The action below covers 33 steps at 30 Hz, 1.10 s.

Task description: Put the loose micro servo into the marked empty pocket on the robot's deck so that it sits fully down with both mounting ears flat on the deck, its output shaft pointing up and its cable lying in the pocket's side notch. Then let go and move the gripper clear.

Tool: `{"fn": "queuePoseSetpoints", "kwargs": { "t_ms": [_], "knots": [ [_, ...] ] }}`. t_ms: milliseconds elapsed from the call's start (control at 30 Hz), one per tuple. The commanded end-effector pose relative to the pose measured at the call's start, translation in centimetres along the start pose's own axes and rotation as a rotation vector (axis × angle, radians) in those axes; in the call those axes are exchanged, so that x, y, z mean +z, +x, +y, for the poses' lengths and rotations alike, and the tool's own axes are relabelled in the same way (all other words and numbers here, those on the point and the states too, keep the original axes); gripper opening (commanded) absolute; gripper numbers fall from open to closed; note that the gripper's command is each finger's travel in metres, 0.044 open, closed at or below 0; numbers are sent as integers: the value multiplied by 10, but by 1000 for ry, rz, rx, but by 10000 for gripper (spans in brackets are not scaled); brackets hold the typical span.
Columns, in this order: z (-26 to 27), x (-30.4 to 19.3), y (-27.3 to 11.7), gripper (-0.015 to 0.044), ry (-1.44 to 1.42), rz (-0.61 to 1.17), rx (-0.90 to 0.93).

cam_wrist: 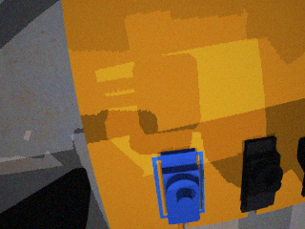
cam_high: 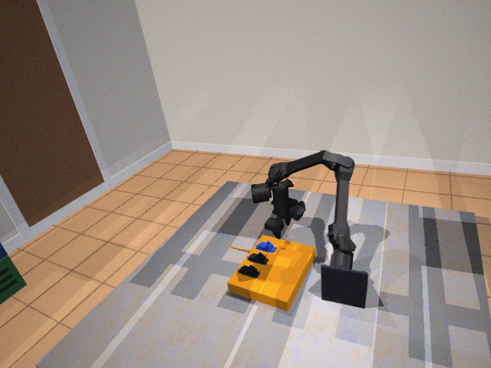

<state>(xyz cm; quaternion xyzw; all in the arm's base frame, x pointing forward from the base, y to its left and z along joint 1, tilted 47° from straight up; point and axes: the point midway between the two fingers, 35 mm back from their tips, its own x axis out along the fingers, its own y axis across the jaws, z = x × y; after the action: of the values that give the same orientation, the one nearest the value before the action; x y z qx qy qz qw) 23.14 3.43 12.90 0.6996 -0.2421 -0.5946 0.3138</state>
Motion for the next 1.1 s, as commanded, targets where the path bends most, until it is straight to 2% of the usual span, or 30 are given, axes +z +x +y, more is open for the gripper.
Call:
{"fn": "queuePoseSetpoints", "kwargs": {
  "t_ms": [0, 233, 1067],
  "knots": [
    [1, 7, -1, 440, 1, -12, 2],
    [-2, -1, -41, 440, -96, 19, -13],
    [-2, -1, -41, 440, -96, 19, -13]
  ]
}}
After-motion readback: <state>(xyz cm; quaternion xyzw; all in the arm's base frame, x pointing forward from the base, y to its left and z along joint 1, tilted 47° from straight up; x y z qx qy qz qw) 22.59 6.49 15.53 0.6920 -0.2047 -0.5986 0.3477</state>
